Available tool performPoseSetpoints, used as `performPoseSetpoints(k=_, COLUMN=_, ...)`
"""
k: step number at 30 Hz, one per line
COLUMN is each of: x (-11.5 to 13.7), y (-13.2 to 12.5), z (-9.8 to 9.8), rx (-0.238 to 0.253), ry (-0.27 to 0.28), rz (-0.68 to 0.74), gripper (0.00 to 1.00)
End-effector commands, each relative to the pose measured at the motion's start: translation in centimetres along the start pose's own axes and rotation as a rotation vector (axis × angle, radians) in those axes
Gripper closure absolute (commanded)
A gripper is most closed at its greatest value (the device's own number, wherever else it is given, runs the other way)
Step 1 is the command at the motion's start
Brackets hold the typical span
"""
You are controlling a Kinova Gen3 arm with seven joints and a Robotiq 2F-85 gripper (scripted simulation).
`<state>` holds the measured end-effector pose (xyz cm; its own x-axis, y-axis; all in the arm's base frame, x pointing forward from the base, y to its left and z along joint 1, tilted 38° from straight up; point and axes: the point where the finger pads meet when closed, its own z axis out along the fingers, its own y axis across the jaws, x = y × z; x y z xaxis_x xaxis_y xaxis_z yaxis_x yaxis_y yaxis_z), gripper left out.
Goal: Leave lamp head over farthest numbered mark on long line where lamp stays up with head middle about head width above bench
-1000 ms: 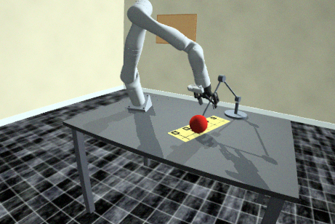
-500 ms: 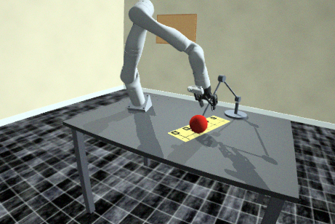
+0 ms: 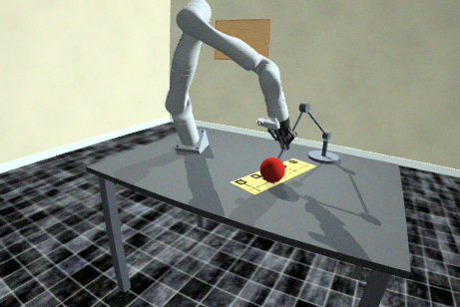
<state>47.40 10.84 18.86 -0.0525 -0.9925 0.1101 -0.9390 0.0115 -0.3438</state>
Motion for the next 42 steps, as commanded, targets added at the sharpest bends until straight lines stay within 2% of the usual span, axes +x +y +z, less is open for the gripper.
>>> performPoseSetpoints(k=1, x=-0.1, y=0.0, z=0.0, rx=0.001, ry=-0.001, rz=-0.001, gripper=1.0)
performPoseSetpoints(k=15, x=-0.1, y=0.0, z=-0.1, rx=0.001, ry=-0.001, rz=-0.001, gripper=1.0)
performPoseSetpoints(k=30, x=-4.5, y=0.2, z=-1.1, rx=0.002, ry=0.0, rz=0.004, gripper=1.0)
performPoseSetpoints(k=42, x=-5.6, y=0.2, z=-1.2, rx=0.002, ry=0.005, rz=0.011, gripper=1.0)
